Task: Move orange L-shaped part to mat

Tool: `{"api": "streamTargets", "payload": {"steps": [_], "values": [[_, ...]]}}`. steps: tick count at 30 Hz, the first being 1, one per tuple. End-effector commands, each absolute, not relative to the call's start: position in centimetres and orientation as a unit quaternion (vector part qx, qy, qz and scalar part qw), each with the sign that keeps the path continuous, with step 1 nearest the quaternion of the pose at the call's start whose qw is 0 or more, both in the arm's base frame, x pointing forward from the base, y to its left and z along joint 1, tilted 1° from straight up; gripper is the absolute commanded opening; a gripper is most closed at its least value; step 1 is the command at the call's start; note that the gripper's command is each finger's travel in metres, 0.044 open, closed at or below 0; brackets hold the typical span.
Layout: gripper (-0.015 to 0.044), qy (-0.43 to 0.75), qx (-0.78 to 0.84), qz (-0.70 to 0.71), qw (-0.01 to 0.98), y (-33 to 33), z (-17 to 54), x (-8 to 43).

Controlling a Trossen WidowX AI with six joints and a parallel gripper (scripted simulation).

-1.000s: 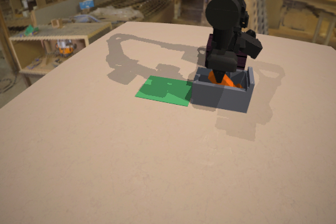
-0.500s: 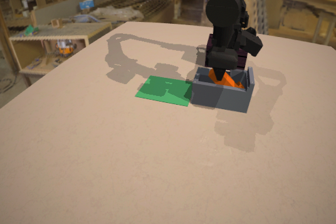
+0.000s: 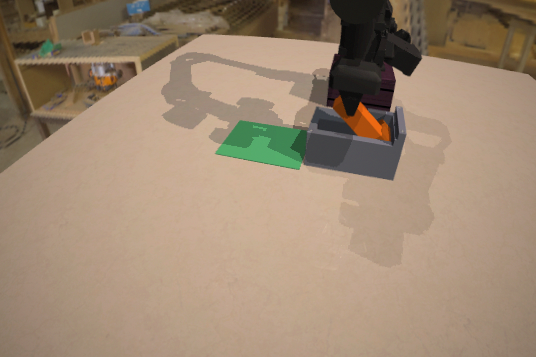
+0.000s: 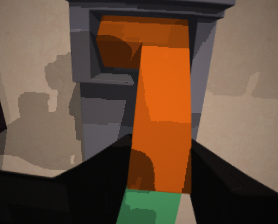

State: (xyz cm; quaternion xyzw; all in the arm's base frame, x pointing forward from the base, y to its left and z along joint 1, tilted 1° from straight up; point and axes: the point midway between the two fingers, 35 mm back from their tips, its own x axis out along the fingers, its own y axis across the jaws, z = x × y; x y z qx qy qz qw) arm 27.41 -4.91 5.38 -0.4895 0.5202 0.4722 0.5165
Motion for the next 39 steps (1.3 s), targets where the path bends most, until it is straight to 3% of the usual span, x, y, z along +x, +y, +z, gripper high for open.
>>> {"api": "streamTargets", "payload": {"steps": [1, 39], "values": [[0.0000, 0.517, -0.490, 0.473, 0.519, -4.8, 6.3, 27.5], [0.0000, 0.517, -0.490, 0.473, 0.519, -4.7, 11.3, 27.4]]}}
